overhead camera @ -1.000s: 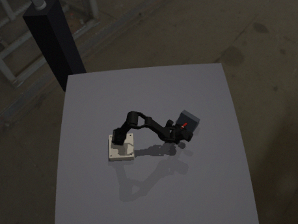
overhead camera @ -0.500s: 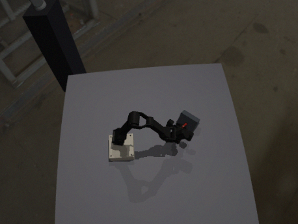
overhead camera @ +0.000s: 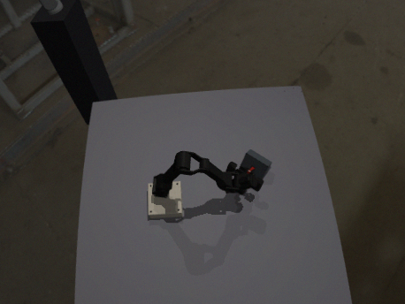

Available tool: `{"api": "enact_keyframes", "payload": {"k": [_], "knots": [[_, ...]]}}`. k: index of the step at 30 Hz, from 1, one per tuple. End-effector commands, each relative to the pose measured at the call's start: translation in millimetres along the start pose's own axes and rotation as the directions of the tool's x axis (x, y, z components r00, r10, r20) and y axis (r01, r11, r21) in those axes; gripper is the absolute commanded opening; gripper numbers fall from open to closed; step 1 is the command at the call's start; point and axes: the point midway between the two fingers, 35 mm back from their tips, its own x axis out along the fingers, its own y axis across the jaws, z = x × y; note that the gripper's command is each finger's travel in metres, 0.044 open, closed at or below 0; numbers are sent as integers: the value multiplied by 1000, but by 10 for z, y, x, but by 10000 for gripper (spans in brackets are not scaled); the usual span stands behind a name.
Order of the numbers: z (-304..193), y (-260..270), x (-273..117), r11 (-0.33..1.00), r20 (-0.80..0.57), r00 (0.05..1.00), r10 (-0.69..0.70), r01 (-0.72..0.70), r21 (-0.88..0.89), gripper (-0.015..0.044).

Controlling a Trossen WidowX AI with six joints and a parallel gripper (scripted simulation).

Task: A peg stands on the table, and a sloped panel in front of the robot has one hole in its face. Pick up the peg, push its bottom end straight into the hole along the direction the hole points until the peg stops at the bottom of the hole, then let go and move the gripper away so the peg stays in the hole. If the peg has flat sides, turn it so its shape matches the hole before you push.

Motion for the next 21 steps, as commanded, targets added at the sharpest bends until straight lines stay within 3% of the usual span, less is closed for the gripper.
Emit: {"api": "enact_keyframes", "payload": {"k": [1, 2, 18, 21], "knots": [[-1, 0, -2, 1000, 0, 1000, 0, 0, 0, 0], [-1, 0, -2, 1000, 0, 1000, 0, 0, 0, 0], [-1, 4, -31, 1000, 1, 1000, 0, 0, 0, 420], [0, 11, -79, 1000, 3, 1000, 1, -1, 0, 440]]}}
